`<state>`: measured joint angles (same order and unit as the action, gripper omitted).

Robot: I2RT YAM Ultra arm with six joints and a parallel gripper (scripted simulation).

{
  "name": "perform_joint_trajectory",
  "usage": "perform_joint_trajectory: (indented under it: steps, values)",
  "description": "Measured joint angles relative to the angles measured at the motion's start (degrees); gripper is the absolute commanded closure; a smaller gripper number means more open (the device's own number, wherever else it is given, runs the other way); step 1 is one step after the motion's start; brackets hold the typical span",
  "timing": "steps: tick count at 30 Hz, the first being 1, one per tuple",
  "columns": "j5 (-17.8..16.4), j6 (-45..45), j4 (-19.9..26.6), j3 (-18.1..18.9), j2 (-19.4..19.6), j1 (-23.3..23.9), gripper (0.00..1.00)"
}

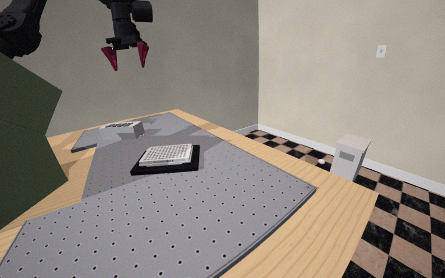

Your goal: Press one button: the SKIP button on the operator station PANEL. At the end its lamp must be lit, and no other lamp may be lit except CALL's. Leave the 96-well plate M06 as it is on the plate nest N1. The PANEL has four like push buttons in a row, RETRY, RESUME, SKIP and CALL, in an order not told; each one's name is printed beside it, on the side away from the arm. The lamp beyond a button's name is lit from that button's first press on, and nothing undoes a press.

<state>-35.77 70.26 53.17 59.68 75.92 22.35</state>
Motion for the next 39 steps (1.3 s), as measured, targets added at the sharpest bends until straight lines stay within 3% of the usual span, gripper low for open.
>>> perform_joint_trajectory:
  steps: [16, 17, 25, 39]
  values:
    - [0.0, 0.0, 0.0, 0.0, 0.0, 0.0, 0.00]
    - [0.0, 0.0, 0.0, 0.0, 0.0, 0.0, 1.00]
    - [2.3, -6.5, -5.3, -5.0, -0.5, -6.8, 1.00]
    - [7.3, -22.7, -19.4, -15.3, -2.6, -18.4, 1.00]
